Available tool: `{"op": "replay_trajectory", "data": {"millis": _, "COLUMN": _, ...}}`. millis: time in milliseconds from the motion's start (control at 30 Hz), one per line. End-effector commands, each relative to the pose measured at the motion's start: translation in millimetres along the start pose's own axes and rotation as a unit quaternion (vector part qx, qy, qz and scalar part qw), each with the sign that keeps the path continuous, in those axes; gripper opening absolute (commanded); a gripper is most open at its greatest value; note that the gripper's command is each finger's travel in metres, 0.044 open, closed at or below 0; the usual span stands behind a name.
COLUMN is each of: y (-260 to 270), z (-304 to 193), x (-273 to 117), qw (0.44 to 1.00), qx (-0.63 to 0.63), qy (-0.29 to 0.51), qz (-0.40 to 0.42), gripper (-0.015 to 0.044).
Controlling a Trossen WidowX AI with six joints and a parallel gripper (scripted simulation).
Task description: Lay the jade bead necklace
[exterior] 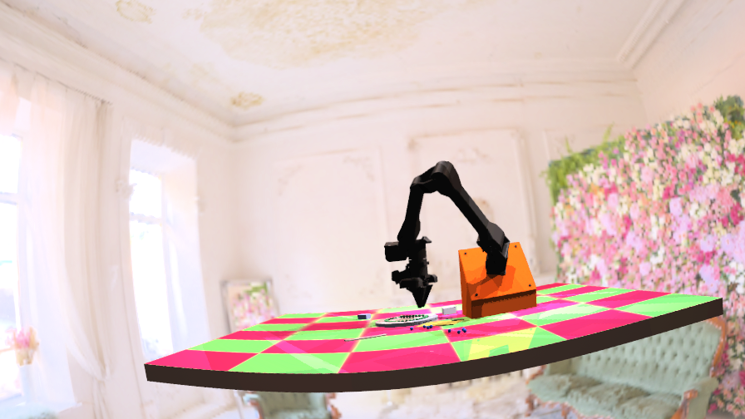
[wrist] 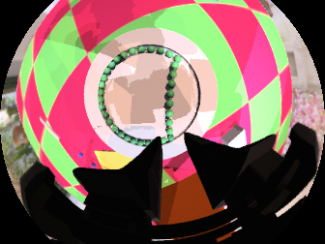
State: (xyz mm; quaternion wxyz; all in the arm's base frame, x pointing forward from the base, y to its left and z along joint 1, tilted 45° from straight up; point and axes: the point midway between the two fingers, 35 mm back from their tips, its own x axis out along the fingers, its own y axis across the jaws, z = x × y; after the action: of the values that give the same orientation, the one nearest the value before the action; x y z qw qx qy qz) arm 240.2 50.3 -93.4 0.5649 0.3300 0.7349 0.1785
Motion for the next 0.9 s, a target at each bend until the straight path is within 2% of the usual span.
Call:
{"op": "replay_trajectory", "data": {"millis": 0, "y": 0, "z": 0, "x": 3, "qw": 1.0, "qx": 0.0, "qy": 0.0, "qz": 0.0, "gripper": 0.012}}
{"op": "replay_trajectory", "data": {"millis": 567, "y": 0, "z": -4, "x": 30, "qw": 1.0, "qx": 0.005, "qy": 0.003, "qz": 0.003, "gripper": 0.012}}
{"op": "replay_trajectory", "data": {"millis": 833, "y": 0, "z": -4, "x": 31, "qw": 1.0, "qx": 0.005, "qy": 0.004, "qz": 0.003, "gripper": 0.012}}
{"op": "replay_trajectory", "data": {"millis": 867, "y": 0, "z": -2, "x": 29, "qw": 1.0, "qx": 0.001, "qy": 0.002, "qz": 0.001, "gripper": 0.0094}}
